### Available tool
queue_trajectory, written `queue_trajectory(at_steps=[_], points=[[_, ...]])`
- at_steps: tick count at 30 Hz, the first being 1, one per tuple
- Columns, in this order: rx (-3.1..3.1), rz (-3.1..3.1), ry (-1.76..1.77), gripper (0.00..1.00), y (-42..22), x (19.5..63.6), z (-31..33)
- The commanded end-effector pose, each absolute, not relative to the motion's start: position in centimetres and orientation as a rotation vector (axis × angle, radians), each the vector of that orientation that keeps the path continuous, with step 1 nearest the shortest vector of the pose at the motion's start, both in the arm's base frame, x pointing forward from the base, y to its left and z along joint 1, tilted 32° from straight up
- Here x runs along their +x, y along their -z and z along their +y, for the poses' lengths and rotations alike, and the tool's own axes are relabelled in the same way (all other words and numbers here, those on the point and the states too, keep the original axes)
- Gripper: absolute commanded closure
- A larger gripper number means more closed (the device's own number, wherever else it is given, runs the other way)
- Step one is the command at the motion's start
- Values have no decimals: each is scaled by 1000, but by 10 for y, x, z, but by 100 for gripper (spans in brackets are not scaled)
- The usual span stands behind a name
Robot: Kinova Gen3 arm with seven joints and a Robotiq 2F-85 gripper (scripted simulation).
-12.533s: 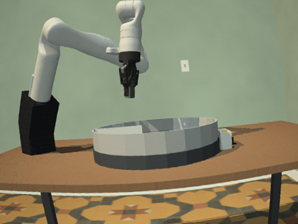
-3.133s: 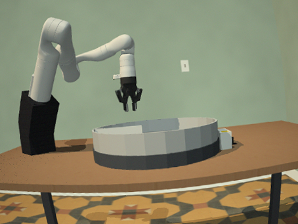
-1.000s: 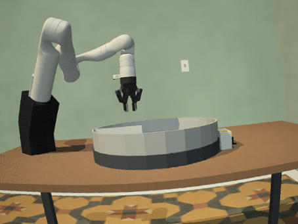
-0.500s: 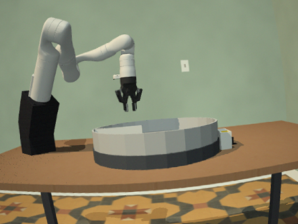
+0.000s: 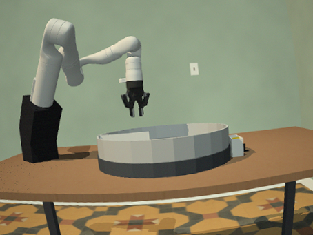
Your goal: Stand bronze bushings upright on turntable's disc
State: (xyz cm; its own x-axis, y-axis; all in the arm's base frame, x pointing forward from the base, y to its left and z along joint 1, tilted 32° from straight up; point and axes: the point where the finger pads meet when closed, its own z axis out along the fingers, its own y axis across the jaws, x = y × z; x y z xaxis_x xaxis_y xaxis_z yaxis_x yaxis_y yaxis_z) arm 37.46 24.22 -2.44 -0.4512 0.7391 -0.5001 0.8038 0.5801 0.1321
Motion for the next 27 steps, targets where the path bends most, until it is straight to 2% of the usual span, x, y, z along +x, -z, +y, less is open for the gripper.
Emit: queue_trajectory(at_steps=[1,10,27], points=[[1222,2297,161,61,24,376,242],[1226,2295,161,61,31,380,240],[1224,2298,157,61,83,404,221]])
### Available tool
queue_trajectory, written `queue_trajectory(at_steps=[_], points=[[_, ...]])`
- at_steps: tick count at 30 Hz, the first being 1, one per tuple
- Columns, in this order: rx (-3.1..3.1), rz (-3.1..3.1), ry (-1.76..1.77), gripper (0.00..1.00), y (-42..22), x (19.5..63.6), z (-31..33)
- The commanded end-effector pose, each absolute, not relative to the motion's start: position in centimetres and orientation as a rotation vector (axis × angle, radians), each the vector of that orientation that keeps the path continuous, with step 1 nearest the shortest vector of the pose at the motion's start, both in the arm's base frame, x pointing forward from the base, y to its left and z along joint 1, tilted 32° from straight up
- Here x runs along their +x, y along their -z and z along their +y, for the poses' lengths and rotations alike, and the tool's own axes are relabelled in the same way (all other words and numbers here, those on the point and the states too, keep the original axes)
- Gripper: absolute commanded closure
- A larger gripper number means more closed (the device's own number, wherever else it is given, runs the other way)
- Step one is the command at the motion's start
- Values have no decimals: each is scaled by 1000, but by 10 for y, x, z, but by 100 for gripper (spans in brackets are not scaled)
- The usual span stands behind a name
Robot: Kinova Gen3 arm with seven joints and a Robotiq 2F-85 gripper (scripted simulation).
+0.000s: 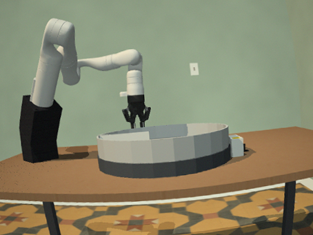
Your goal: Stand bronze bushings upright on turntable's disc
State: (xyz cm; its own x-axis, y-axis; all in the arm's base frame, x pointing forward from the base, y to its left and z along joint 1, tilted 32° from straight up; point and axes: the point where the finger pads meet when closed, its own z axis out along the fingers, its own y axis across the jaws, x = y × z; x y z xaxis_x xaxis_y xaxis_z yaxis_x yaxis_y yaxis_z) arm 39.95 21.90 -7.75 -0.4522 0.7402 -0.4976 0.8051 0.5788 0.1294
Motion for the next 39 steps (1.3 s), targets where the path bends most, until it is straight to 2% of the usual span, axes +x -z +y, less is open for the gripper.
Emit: queue_trajectory(at_steps=[1,39], points=[[1224,2299,156,61,86,405,220],[1225,2295,161,61,91,407,216]])
